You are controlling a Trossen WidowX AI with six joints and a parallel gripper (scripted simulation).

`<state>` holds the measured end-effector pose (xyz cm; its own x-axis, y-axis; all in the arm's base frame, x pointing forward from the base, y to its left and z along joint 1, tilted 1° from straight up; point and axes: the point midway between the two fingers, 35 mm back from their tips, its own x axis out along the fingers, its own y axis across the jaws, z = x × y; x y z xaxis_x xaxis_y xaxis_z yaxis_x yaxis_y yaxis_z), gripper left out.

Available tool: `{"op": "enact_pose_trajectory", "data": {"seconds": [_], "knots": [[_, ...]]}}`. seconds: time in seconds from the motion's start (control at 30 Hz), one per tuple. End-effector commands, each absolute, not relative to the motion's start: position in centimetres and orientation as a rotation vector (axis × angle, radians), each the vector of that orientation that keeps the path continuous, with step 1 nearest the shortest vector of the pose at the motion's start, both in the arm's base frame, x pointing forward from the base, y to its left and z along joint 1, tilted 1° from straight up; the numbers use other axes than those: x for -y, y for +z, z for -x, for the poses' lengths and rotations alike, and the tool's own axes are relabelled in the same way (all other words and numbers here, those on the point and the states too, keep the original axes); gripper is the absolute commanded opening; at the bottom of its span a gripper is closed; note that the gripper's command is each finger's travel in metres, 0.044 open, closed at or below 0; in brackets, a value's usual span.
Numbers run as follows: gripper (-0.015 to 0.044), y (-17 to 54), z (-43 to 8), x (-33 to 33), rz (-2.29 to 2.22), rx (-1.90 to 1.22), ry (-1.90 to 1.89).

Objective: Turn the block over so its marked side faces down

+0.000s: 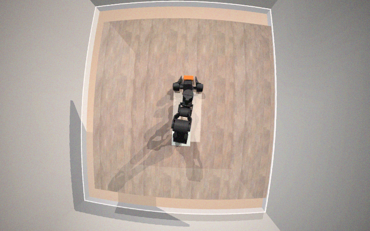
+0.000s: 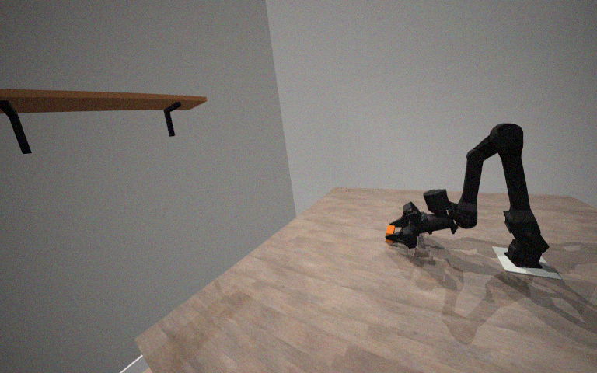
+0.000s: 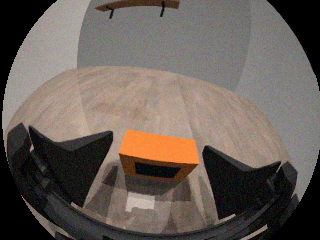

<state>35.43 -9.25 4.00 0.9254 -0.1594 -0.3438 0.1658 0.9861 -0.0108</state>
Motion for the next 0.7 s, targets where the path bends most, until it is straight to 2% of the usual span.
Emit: {"op": "enact_pose_trajectory", "data": {"seconds": [0.0, 0.27, 0.47, 0.67], "knots": [[0.0440, 3.9, -35.8, 9.3, -0.029, -0.375, -0.165], [0.0440, 5.8, -37.3, 9.9, -0.056, -0.667, -0.165], [0.0440, 10.6, -35.4, 9.4, -0.062, -0.849, -0.161], [0.0440, 11.3, -33.4, 8.8, -0.075, -0.954, -0.154]]}}
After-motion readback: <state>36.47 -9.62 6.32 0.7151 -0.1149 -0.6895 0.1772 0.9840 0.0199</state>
